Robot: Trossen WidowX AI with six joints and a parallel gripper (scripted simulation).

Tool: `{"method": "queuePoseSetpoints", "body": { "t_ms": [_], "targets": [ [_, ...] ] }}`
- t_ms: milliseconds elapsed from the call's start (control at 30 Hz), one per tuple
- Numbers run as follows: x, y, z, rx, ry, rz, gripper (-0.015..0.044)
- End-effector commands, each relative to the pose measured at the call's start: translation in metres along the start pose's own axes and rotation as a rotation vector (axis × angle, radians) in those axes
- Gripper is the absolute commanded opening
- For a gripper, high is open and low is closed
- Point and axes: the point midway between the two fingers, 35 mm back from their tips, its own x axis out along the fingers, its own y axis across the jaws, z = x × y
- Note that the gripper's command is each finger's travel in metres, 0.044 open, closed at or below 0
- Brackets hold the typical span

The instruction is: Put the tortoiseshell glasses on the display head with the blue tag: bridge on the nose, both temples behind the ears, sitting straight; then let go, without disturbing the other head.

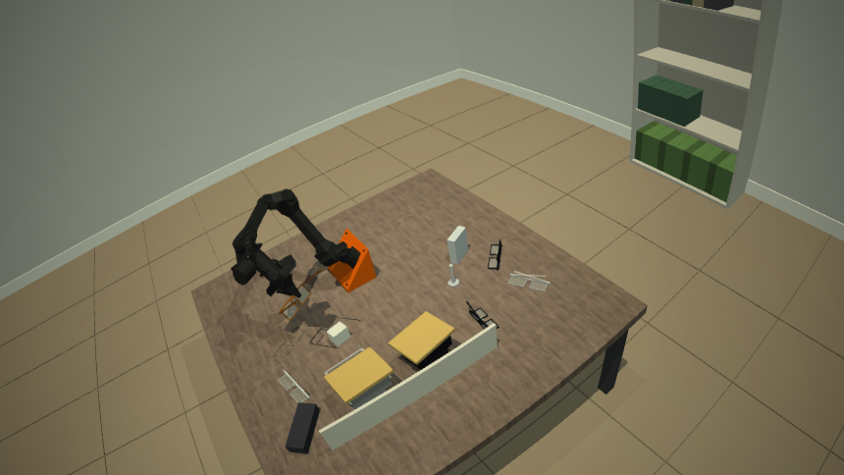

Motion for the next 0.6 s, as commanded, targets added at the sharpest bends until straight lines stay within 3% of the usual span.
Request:
{"method": "queuePoseSetpoints", "body": {
  "t_ms": [0, 567],
  "targets": [
    [-0.01, -0.0004, -0.0001, -0.011, 0.036, -0.011, 0.0],
    [-0.0025, 0.0001, -0.0001, -0.002, 0.01, -0.002, 0.0]
  ]
}}
